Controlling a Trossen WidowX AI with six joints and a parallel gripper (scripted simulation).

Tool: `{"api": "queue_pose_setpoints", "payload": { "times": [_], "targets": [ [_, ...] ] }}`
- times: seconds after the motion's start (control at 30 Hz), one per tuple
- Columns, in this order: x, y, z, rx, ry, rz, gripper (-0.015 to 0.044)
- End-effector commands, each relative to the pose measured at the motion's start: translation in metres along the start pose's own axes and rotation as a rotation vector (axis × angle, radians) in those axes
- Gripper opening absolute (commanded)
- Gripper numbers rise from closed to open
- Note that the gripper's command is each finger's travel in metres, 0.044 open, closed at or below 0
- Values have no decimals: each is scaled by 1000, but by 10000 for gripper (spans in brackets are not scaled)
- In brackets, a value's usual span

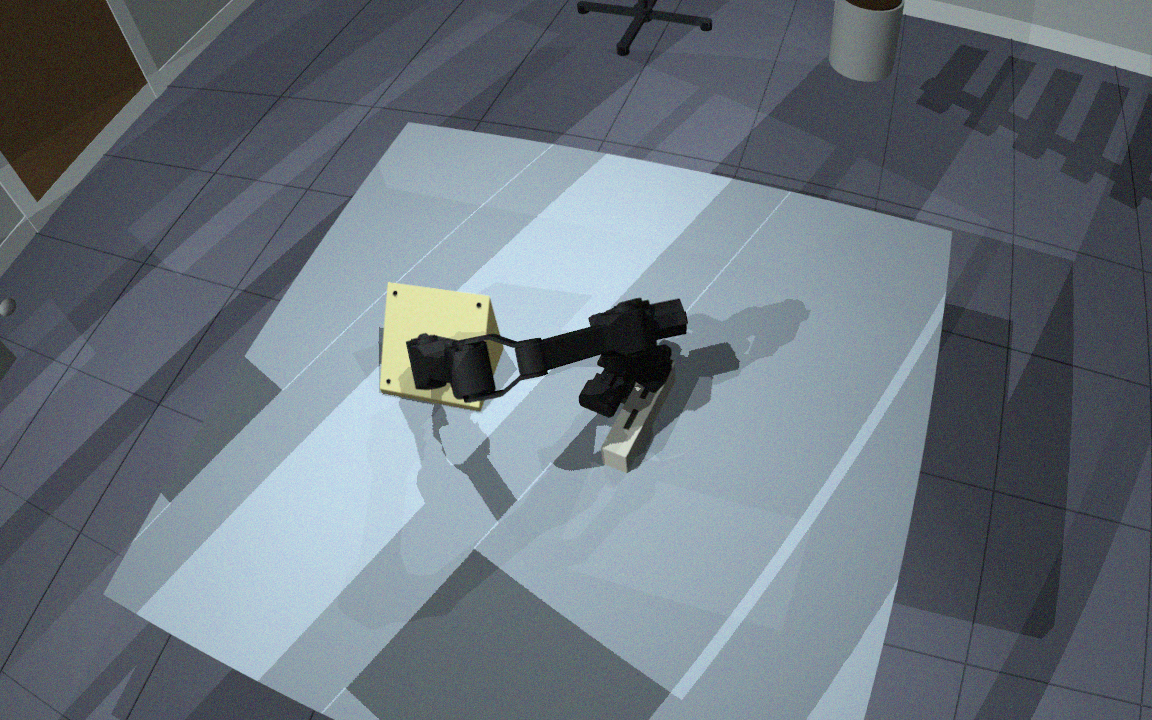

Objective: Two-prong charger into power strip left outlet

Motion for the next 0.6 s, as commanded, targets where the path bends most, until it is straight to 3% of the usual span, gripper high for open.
{"api": "queue_pose_setpoints", "payload": {
  "times": [0.0, 0.57],
  "targets": [
    [-1, -1, 5, 6, -10, -1, 0],
    [-1, -3, 11, 6, -10, -1, 0]
  ]
}}
Point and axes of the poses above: the point midway between the two fingers, 35 mm back from their tips, its own x axis out along the fingers, its own y axis across the jaws, z = x × y, the point moved 4 cm from there along -x, back along the fingers, and after that the axes turned 14 degrees about -x, right-handed, at the moved point
